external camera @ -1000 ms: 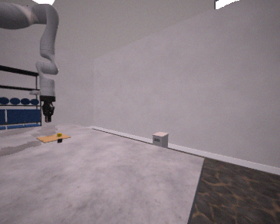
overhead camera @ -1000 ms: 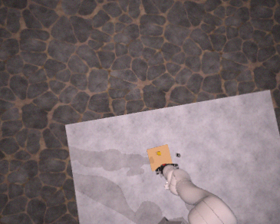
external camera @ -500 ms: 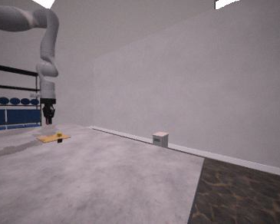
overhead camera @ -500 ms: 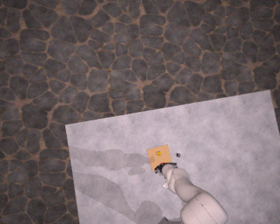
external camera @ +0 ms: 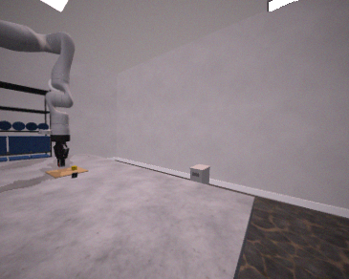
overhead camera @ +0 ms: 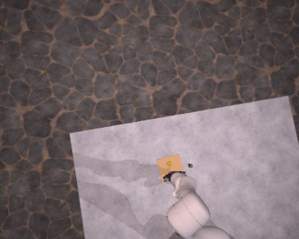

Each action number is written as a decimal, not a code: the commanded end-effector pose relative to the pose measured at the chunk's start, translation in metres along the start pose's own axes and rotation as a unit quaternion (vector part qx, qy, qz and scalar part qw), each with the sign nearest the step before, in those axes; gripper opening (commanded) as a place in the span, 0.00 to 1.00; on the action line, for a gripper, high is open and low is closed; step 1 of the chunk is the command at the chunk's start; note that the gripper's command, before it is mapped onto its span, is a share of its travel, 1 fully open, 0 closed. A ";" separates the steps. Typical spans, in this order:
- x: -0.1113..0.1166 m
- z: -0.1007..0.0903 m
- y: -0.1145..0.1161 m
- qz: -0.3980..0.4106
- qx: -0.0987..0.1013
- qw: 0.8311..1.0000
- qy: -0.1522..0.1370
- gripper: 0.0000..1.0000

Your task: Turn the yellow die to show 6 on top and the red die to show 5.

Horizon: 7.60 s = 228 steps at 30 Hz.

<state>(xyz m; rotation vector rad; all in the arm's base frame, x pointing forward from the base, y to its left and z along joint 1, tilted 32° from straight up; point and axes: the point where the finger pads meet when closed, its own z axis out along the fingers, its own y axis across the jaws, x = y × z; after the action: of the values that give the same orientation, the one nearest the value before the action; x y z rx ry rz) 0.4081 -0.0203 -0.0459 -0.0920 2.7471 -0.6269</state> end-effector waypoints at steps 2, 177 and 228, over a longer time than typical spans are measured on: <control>0.006 0.017 -0.005 -0.003 0.008 1.000 0.007 0.15; 0.006 0.006 -0.006 -0.003 0.008 1.000 0.007 0.35; 0.005 -0.069 -0.005 -0.003 0.008 1.000 0.007 1.00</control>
<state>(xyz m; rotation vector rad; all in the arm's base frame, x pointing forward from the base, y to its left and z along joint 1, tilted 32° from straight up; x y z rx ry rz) 0.3813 0.0002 0.0103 -0.0909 2.7577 -0.6613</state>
